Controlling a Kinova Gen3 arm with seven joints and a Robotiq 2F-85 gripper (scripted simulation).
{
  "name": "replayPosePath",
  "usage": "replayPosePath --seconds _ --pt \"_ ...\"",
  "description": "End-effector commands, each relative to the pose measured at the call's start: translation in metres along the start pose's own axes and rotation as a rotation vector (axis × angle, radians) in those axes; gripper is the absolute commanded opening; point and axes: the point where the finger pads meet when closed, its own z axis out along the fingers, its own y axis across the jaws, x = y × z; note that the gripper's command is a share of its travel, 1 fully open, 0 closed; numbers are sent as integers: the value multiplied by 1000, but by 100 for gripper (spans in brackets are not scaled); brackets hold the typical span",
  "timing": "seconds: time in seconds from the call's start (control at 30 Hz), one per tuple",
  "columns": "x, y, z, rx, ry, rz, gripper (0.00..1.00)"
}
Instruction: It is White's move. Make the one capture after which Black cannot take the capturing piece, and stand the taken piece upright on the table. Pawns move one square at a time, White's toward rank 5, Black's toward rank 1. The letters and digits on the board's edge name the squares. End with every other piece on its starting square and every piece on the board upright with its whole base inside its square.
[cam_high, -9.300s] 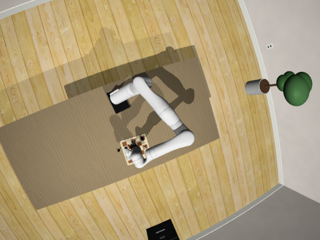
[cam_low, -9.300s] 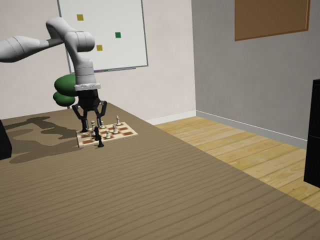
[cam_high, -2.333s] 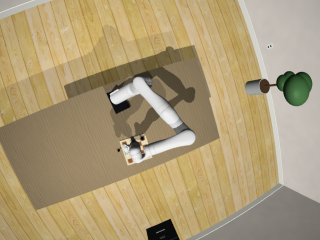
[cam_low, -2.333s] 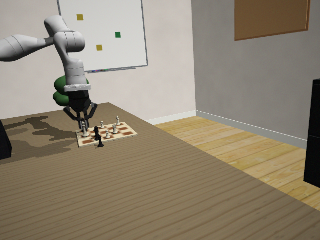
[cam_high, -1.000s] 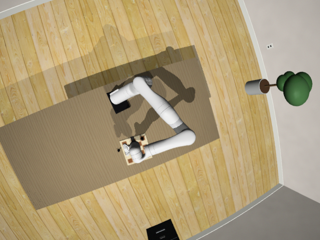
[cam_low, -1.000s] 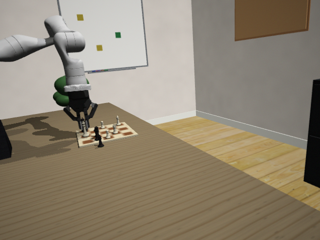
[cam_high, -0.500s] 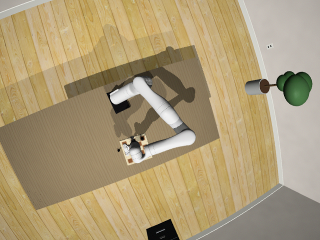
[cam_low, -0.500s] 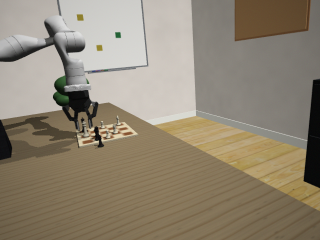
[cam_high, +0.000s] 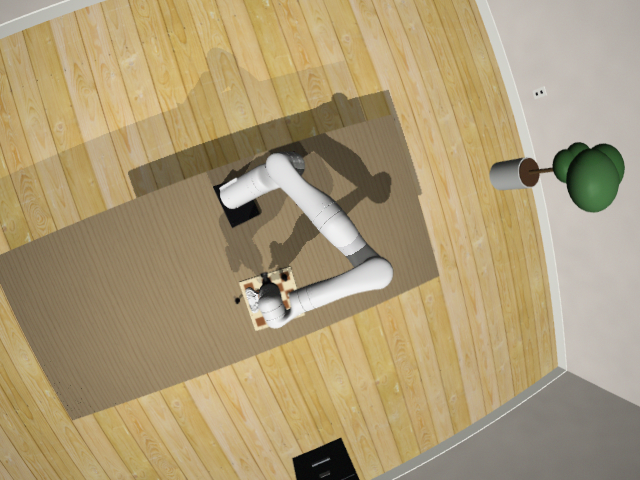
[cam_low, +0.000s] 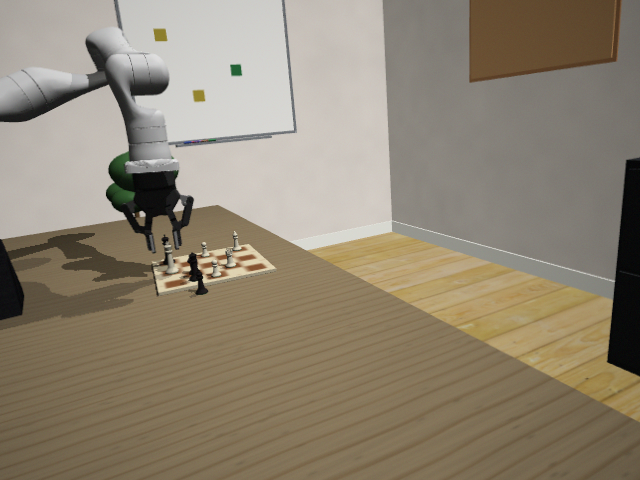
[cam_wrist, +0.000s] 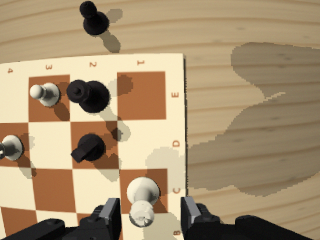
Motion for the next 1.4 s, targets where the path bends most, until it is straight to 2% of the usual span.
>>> replayPosePath --seconds 0.0,0.03,0.4,0.53,0.7,0.73,1.37 --pt "0 -4 -11 15 2 -4 41" --pt "0 -4 -11 15 2 -4 41" --pt "0 -4 -65 15 2 -4 41" --pt "0 -3 -73 15 2 -3 41" --pt "0 -3 -74 15 2 -3 41" --pt "0 -3 -74 15 2 -3 100" --pt "0 -3 -74 15 2 -3 100"
